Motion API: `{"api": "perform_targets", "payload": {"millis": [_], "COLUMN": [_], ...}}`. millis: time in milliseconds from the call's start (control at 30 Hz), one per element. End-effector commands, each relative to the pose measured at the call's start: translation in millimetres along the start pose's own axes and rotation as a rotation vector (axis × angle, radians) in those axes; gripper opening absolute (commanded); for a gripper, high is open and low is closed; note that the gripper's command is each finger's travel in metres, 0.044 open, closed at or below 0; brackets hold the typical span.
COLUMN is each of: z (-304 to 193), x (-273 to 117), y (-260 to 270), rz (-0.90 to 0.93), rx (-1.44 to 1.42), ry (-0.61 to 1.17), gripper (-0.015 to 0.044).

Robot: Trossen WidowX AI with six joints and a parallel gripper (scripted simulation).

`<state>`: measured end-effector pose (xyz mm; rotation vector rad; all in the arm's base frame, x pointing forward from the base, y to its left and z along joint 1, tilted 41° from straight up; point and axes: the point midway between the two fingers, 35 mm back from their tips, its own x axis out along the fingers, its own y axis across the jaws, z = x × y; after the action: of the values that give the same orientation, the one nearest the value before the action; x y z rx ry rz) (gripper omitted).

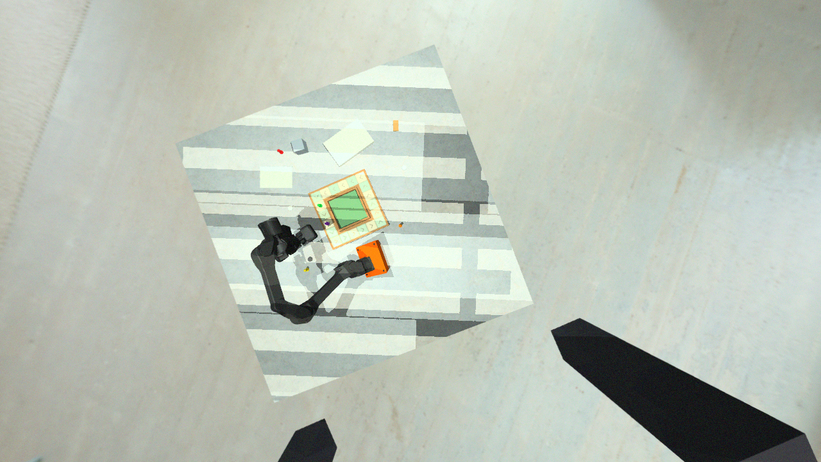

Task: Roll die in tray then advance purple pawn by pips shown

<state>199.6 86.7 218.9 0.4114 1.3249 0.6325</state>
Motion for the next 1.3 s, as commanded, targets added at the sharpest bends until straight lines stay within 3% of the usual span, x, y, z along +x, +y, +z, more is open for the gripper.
{"api": "perform_targets", "payload": {"millis": [0,300,1267], "z": [-3.8,3.3,36.7], "x": [-21.1,-26.2,-3.4], "y": [3.8,-12.2,-135.1], "rz": [0.004,-0.007,-0.028], "rx": [0.001,0.095,1.064], "ry": [-0.015,-0.027,0.005], "gripper": [0.0,0.0,0.0]}}
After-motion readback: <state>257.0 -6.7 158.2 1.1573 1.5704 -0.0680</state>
